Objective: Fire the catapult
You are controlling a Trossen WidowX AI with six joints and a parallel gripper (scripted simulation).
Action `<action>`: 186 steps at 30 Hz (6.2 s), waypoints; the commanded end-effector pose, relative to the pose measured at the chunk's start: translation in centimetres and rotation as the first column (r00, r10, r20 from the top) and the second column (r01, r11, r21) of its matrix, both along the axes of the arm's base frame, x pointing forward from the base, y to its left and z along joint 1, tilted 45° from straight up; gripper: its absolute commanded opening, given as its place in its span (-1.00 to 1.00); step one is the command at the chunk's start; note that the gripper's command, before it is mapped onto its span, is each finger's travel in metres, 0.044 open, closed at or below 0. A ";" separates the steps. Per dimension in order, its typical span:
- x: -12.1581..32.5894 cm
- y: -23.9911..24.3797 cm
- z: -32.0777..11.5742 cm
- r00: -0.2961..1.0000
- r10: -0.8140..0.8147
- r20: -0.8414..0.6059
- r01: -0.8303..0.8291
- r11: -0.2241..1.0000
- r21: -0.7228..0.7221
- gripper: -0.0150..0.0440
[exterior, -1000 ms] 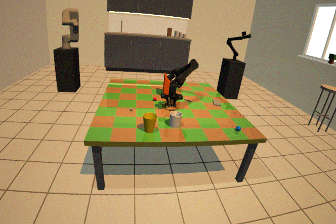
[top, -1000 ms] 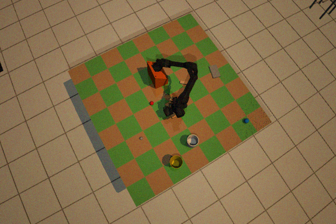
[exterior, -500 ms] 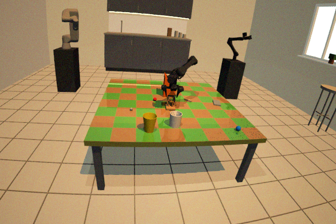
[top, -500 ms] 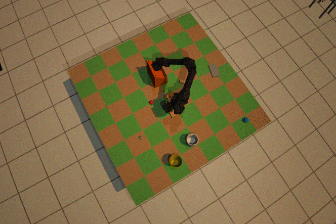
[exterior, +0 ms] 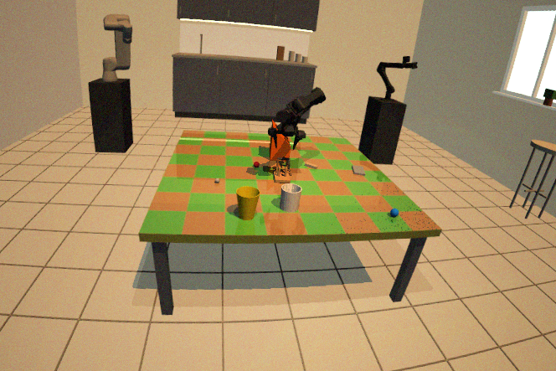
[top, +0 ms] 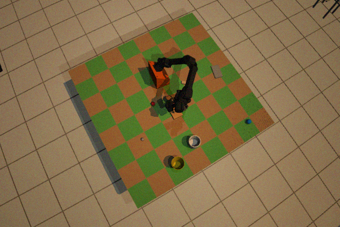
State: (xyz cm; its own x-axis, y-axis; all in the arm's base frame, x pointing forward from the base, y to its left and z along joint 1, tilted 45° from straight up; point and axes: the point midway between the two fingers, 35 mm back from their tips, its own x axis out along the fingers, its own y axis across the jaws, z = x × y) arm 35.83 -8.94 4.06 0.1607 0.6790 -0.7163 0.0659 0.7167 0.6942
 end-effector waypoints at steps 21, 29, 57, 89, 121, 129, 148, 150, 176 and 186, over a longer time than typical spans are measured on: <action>-15.3 1.1 -17.9 0.998 0.059 0.019 -0.059 0.998 0.000 0.53; -15.1 2.2 -19.1 0.998 0.059 0.019 -0.059 0.998 0.000 0.53; -14.5 4.9 -21.8 0.998 0.059 0.019 -0.059 0.998 0.003 0.26; -16.4 -3.9 -12.7 0.998 0.059 0.017 -0.059 0.998 -0.003 -0.49; -11.7 7.4 -6.3 0.937 0.249 -0.246 -0.238 0.968 0.073 -0.49; -11.5 8.8 -6.9 0.931 0.258 -0.259 -0.247 0.966 0.075 -0.49; -11.2 9.8 -7.9 0.931 0.262 -0.254 -0.252 0.965 0.072 -0.49; -11.2 9.8 -7.9 0.931 0.262 -0.254 -0.252 0.965 0.072 -0.49; -7.2 0.5 -1.6 0.969 0.123 -0.215 -0.132 0.991 -0.025 1.00; 4.1 -4.3 -0.2 0.989 -0.146 -0.032 0.140 0.981 -0.135 1.00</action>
